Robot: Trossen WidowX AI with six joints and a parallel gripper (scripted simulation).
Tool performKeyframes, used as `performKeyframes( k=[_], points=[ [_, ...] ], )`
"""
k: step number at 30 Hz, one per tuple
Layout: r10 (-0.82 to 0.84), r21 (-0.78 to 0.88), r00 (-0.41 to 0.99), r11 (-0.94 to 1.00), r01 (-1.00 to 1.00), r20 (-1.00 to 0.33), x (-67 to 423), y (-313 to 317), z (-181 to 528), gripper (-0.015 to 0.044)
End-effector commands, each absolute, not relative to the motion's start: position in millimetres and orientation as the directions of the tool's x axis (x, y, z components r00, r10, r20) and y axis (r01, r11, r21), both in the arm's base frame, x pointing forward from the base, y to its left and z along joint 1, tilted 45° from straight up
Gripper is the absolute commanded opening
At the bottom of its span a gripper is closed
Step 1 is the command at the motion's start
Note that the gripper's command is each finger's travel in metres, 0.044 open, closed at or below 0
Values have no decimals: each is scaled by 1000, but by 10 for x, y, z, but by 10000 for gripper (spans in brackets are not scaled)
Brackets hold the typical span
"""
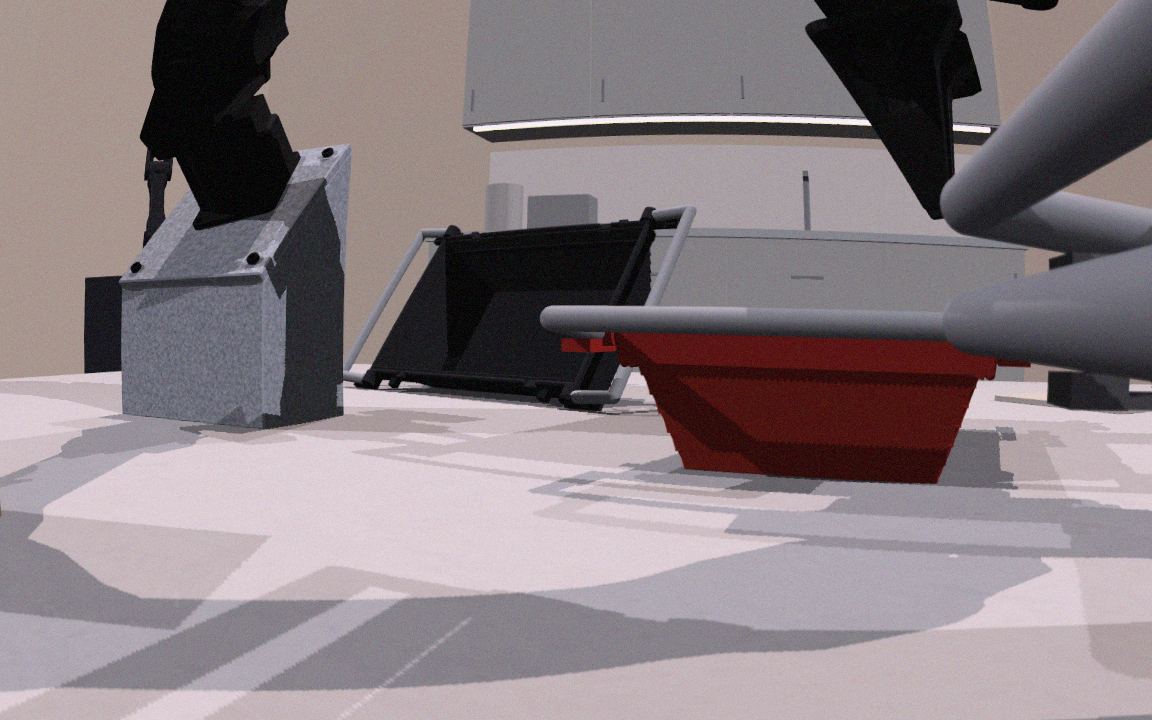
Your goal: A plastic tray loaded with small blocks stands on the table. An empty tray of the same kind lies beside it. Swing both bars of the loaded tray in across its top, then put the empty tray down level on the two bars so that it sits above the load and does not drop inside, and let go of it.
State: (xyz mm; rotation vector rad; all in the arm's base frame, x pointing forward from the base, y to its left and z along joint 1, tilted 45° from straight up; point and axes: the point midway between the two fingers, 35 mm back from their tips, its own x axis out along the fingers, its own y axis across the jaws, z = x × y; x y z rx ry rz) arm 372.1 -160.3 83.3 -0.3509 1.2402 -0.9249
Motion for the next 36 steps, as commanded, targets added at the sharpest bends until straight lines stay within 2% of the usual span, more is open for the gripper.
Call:
performKeyframes(
  k=[1,36],
  points=[
    [-693,-679,-115,636,367,-711,3105,-1786,1008,86],
    [-693,-681,-119,635,366,-711,3016,-2206,589,86]
  ],
)
